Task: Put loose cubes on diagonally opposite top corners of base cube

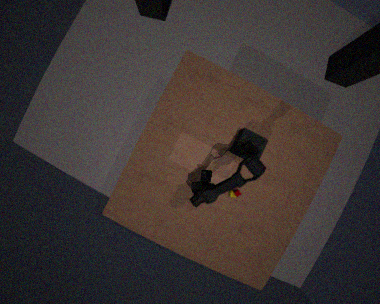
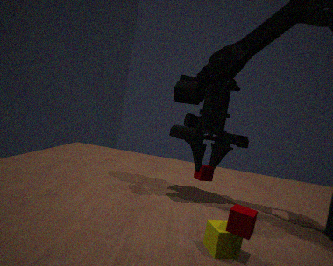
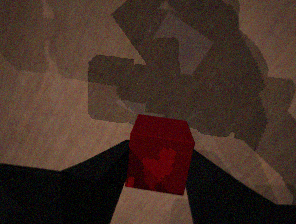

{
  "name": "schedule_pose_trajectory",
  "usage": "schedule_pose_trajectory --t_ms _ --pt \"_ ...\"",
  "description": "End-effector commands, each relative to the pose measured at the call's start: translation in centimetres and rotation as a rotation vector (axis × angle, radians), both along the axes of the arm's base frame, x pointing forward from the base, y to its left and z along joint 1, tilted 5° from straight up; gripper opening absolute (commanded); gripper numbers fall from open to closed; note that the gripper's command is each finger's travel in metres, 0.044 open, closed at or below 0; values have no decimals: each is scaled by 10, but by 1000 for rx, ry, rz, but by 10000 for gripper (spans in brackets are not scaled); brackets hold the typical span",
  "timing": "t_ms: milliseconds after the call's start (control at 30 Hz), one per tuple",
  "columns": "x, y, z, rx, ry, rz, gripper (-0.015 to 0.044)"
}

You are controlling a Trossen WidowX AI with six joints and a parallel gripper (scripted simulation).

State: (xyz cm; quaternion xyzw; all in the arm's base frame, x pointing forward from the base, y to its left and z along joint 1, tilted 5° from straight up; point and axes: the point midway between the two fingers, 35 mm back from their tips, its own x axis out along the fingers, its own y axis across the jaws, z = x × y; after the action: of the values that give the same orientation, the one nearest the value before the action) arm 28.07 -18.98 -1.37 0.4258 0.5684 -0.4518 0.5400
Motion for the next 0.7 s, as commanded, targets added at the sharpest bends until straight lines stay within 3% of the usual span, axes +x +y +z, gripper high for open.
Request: schedule_pose_trajectory --t_ms 0,667 --pt "3 -2 11 -9 -7 -6 105" --pt "1 0 54 -10 2 -19 105"
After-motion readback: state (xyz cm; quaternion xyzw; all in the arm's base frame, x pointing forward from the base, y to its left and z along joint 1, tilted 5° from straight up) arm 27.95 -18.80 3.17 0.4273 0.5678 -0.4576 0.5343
